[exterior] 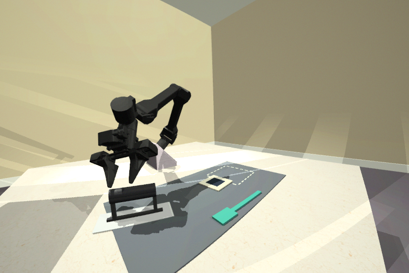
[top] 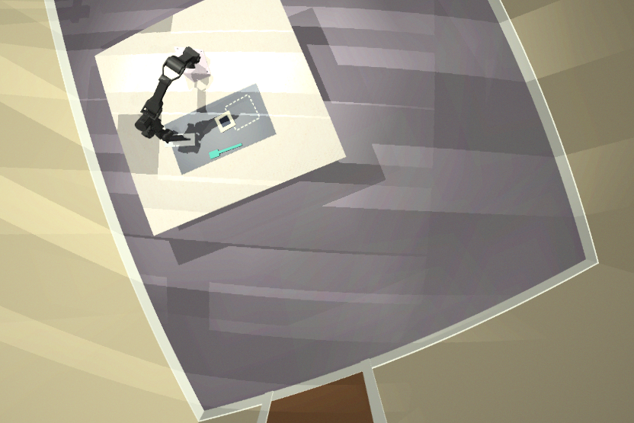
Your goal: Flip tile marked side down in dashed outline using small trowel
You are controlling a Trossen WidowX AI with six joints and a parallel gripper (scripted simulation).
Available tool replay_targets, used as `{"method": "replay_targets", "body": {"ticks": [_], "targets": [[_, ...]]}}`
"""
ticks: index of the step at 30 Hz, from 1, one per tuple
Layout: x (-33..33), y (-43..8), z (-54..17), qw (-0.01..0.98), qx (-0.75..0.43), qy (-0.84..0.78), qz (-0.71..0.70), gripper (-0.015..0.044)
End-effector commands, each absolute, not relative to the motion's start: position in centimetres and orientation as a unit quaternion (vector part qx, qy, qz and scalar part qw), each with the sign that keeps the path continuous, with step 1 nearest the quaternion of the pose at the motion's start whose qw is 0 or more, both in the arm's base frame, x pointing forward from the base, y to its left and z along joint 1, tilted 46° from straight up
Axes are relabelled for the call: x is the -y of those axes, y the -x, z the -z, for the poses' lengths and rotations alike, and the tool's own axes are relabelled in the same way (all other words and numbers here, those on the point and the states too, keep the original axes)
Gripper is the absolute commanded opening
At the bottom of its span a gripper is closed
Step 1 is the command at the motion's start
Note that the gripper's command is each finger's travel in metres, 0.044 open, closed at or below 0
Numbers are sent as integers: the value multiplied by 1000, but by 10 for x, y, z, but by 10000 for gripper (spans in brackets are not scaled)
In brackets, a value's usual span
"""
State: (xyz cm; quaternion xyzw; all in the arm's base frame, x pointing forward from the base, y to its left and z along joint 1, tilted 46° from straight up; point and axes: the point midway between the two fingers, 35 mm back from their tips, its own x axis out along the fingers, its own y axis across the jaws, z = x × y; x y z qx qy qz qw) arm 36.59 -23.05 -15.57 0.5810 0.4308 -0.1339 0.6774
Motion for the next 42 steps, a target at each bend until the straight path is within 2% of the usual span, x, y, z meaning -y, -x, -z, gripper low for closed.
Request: {"method": "replay_targets", "body": {"ticks": [1,15,30,42], "targets": [[226,-363,153,650,-411,-620,155,300],[205,-351,147,509,-327,-763,227,300],[171,-335,136,312,-236,-882,263,300],[168,-341,140,303,-232,-886,264,300]]}}
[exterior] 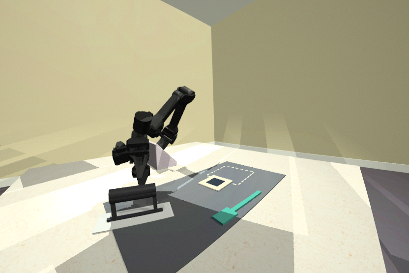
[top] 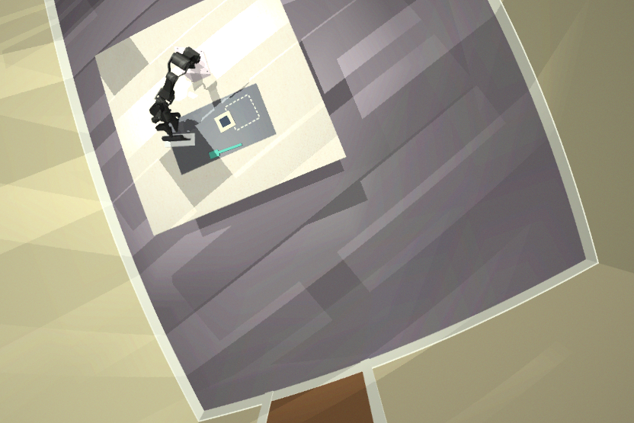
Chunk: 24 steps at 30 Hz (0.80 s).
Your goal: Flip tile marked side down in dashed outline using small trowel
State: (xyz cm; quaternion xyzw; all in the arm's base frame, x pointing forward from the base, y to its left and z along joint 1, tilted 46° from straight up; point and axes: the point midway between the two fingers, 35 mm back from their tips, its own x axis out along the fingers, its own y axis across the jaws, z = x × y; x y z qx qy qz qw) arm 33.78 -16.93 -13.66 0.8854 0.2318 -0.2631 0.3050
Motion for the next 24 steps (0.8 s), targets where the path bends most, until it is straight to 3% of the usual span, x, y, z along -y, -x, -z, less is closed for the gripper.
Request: {"method": "replay_targets", "body": {"ticks": [1,24], "targets": [[167,-343,141,303,-232,-886,264,300],[158,-371,164,303,-232,-886,263,300]]}}
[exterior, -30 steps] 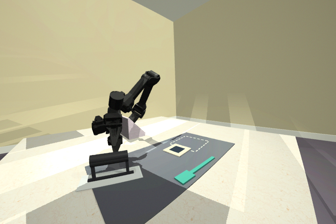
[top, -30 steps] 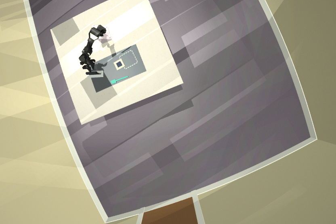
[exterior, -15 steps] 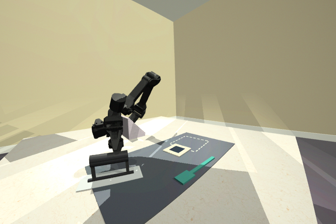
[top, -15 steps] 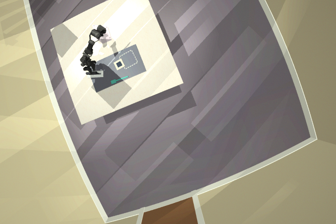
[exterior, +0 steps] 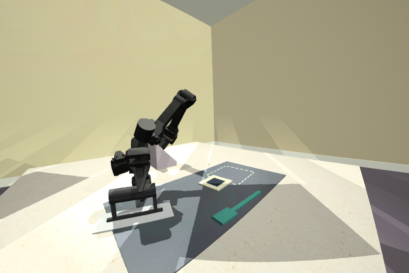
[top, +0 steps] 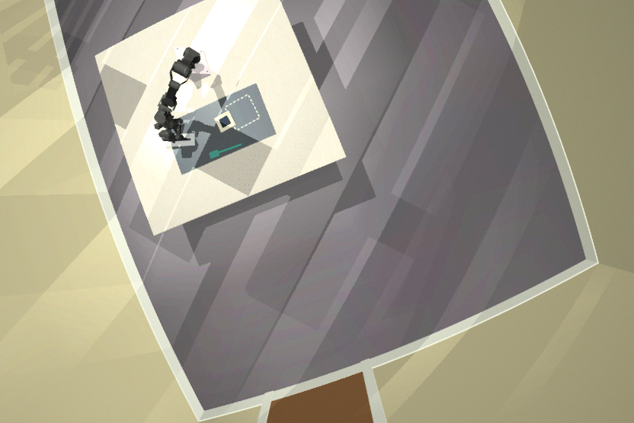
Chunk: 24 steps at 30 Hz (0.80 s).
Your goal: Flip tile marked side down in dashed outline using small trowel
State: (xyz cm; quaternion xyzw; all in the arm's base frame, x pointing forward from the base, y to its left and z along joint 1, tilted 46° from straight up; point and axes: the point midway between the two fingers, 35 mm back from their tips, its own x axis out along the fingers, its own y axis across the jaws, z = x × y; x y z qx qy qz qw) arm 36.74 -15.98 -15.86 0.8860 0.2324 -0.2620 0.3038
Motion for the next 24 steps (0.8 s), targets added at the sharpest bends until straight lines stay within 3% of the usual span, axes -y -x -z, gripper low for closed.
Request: {"method": "replay_targets", "body": {"ticks": [1,9,15,24], "targets": [[157,-373,165,303,-232,-886,263,300],[154,-380,171,302,-232,-886,262,300],[154,-380,171,302,-232,-886,262,143],[154,-380,171,302,-232,-886,262,83]]}}
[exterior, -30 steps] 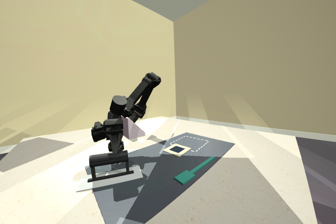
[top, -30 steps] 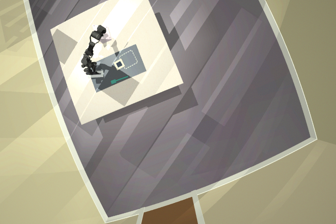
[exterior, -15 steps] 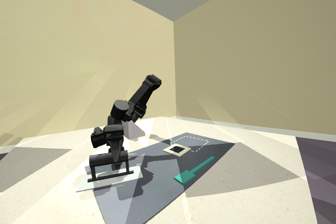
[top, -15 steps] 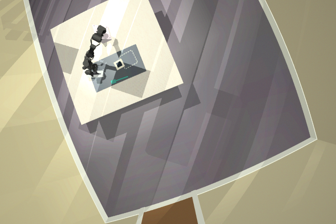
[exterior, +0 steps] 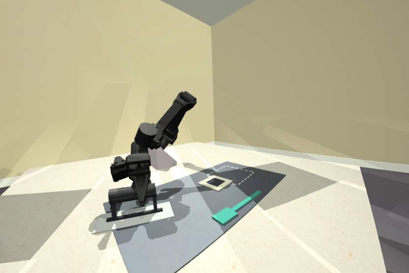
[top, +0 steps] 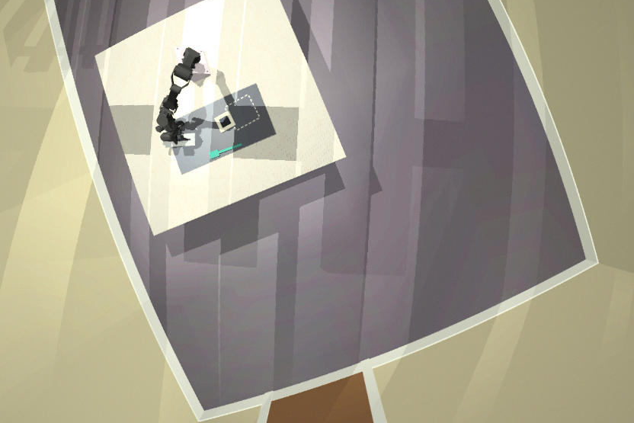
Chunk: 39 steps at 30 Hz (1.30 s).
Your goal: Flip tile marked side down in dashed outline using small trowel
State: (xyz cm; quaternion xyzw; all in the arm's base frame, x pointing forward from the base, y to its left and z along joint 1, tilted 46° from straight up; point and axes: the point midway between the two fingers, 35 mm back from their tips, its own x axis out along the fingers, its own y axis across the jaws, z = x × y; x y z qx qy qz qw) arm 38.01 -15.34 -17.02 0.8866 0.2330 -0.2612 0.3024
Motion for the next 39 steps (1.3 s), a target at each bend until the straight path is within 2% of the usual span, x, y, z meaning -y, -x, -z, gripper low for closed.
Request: {"method": "replay_targets", "body": {"ticks": [1,13,29,39], "targets": [[154,-380,171,302,-232,-886,262,76],[155,-380,170,303,-232,-886,262,0],[197,-377,128,303,-233,-886,262,0],[150,-390,86,359,-265,-874,190,0]]}}
